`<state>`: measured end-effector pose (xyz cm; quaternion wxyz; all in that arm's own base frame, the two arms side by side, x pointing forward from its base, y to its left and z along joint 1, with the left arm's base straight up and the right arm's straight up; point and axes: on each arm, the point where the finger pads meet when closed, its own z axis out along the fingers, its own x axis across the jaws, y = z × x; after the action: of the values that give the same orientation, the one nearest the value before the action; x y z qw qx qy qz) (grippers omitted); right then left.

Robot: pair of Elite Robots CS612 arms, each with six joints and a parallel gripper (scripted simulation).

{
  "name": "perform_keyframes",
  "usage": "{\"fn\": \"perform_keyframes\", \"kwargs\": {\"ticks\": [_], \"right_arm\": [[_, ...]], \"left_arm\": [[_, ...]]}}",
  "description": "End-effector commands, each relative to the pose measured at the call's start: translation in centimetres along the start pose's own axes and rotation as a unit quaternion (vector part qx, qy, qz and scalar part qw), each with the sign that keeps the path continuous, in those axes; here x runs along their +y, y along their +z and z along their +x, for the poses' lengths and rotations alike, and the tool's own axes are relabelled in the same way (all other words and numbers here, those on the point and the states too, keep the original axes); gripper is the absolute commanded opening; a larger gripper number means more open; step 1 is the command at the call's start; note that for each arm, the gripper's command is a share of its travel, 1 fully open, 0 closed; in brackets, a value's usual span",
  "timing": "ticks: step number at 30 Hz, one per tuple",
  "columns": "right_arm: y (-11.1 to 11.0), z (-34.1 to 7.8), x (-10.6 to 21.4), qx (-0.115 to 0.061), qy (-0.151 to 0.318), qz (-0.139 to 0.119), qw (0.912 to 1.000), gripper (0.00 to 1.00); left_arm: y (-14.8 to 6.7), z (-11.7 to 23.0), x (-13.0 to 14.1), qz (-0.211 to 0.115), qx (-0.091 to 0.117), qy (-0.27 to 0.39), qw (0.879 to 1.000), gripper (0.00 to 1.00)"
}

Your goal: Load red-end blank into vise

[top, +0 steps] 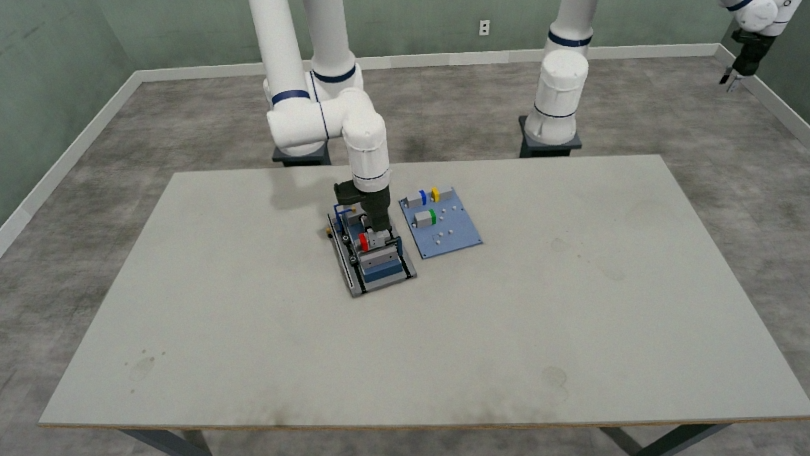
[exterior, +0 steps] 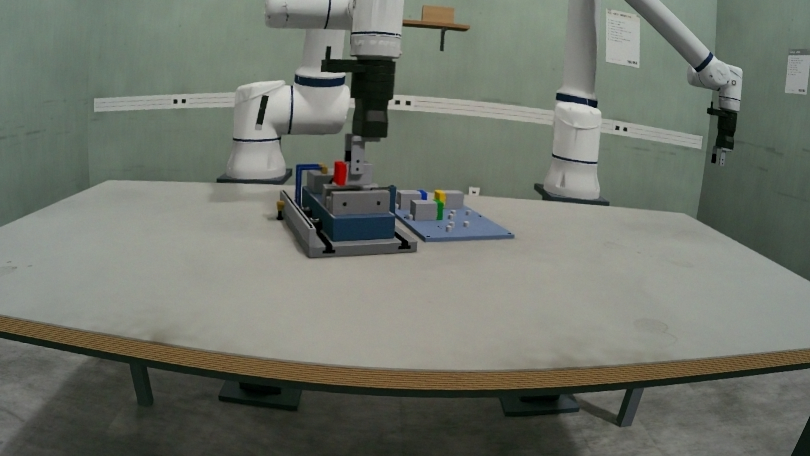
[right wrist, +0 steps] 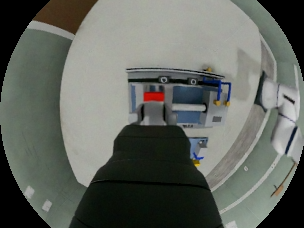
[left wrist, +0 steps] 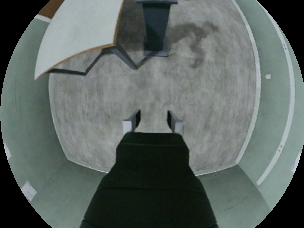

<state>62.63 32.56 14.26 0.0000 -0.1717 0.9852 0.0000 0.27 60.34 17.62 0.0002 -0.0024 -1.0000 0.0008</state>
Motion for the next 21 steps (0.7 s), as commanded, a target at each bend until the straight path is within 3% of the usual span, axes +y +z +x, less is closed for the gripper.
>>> {"fn": "perform_keyframes", "kwargs": {"ticks": [1,21], "right_arm": [[0.0,-0.09,0.0,-0.001,0.0,0.0,1.0,0.0],[0.28,-0.09,-0.01,-0.001,0.0,0.0,1.0,0.0]], "left_arm": [[-0.07,-0.01,0.06,-0.001,0.0,0.0,1.0,1.0],[-0.07,-0.01,0.06,-0.001,0.0,0.0,1.0,1.0]]}}
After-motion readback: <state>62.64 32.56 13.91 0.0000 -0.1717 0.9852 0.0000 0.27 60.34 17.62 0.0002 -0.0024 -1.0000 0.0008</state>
